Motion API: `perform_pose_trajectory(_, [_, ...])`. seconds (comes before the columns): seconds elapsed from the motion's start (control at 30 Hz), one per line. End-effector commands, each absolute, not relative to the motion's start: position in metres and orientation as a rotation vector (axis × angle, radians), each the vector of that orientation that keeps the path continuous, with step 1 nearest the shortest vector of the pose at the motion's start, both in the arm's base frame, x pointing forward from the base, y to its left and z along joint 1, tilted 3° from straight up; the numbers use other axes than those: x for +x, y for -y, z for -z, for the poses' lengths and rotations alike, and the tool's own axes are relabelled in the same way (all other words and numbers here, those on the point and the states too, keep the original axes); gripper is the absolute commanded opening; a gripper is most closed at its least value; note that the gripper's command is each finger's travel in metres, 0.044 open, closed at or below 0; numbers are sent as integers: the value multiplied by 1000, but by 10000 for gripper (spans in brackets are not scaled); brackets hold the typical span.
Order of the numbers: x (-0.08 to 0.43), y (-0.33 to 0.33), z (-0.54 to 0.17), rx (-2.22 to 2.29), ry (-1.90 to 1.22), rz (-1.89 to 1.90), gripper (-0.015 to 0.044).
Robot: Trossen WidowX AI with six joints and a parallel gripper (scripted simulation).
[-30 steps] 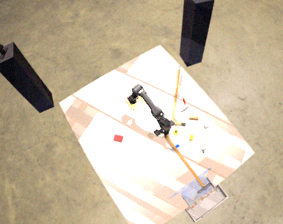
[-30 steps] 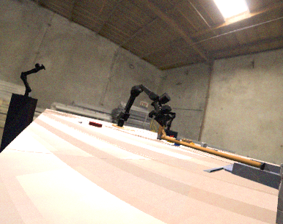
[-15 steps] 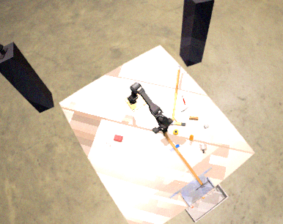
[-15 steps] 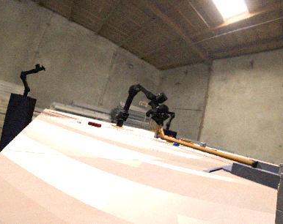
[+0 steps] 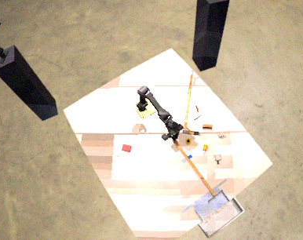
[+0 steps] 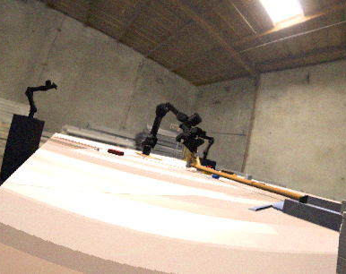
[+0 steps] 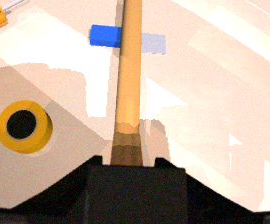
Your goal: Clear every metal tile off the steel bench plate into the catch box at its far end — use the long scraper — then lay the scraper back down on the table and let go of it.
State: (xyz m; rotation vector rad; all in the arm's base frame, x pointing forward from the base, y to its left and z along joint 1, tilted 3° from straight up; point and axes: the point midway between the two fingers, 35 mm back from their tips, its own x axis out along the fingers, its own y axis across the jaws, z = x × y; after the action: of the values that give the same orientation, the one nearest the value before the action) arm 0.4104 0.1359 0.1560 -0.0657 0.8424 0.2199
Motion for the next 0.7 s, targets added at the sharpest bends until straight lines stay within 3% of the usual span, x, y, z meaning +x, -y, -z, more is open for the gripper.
perform_pose_trajectory(0.0, [403, -135, -164, -59, -818, -223, 0])
perform_pose_trajectory(0.67, [372, -128, -159, -59, -818, -224, 0])
